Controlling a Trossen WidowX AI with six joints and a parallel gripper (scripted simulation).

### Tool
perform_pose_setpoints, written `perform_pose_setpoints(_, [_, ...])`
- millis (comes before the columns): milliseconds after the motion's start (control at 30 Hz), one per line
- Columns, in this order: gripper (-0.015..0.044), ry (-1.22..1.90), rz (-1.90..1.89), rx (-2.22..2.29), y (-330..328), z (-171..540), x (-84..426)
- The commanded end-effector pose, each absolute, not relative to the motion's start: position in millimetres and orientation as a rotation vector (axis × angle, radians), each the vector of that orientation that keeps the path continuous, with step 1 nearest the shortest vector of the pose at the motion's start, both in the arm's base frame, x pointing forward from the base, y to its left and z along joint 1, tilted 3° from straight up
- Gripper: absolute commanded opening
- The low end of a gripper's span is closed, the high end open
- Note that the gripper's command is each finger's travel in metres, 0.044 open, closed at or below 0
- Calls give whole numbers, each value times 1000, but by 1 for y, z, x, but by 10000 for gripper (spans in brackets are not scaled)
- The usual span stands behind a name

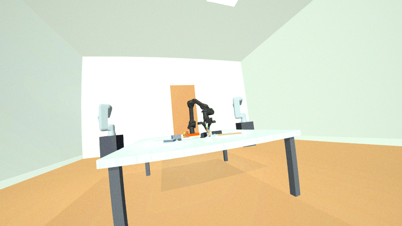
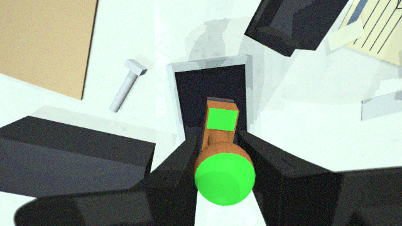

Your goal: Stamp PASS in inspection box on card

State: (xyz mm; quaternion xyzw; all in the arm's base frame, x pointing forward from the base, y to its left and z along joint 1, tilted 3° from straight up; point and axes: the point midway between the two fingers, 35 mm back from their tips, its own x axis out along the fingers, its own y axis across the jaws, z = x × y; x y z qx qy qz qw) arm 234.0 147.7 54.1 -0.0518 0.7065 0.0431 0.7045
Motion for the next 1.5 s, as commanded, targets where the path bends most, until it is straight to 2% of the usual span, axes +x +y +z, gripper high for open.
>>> perform_pose_setpoints(0, [0,1575,98,-115,148,50,233])
perform_pose_setpoints(1467, [0,1575,97,-113,147,38,232])
